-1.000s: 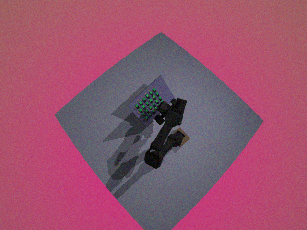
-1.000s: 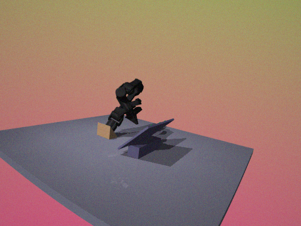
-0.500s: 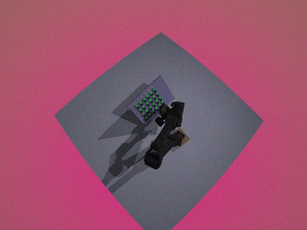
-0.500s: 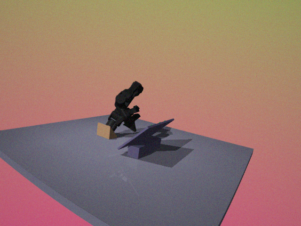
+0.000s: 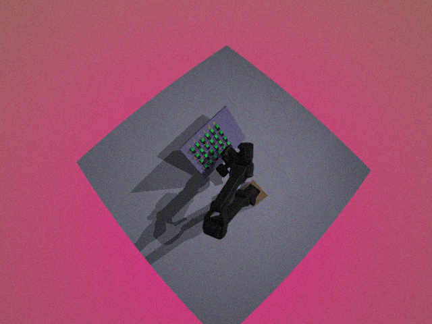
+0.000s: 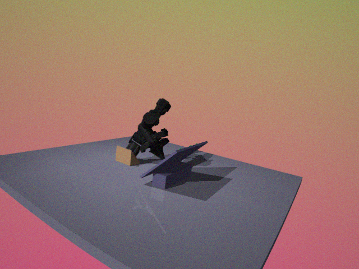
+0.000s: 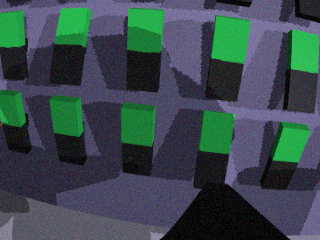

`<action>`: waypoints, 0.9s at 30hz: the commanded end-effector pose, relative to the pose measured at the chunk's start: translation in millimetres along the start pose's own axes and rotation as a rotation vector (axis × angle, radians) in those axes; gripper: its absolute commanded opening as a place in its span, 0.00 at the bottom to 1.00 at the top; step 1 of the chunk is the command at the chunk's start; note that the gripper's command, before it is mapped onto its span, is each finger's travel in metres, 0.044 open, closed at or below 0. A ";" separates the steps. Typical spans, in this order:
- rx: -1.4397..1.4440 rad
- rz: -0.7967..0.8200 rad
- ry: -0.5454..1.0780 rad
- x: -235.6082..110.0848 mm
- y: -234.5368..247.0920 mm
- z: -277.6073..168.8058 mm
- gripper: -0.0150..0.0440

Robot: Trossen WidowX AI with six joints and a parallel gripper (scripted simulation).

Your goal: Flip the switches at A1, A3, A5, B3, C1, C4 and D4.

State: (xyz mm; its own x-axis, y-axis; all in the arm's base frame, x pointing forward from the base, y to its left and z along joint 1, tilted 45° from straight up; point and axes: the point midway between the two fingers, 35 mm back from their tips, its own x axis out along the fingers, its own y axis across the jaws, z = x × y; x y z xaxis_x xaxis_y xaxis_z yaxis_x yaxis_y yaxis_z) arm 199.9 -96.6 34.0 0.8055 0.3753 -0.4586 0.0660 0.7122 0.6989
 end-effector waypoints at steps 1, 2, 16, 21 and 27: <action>0.001 0.003 -0.003 4.9 0.7 -0.2 0.25; 0.001 0.003 -0.003 6.4 0.7 -0.2 0.25; 0.001 0.003 -0.003 13.2 0.9 -0.3 0.25; 0.001 0.003 -0.003 13.2 0.9 -0.3 0.25; 0.001 0.003 -0.003 13.2 0.9 -0.3 0.25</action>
State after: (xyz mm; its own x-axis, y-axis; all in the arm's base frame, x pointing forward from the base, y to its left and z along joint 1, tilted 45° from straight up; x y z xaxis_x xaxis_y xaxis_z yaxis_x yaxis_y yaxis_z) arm 210.5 -90.5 29.4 0.8090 0.3778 -0.4504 0.0589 0.7102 0.7015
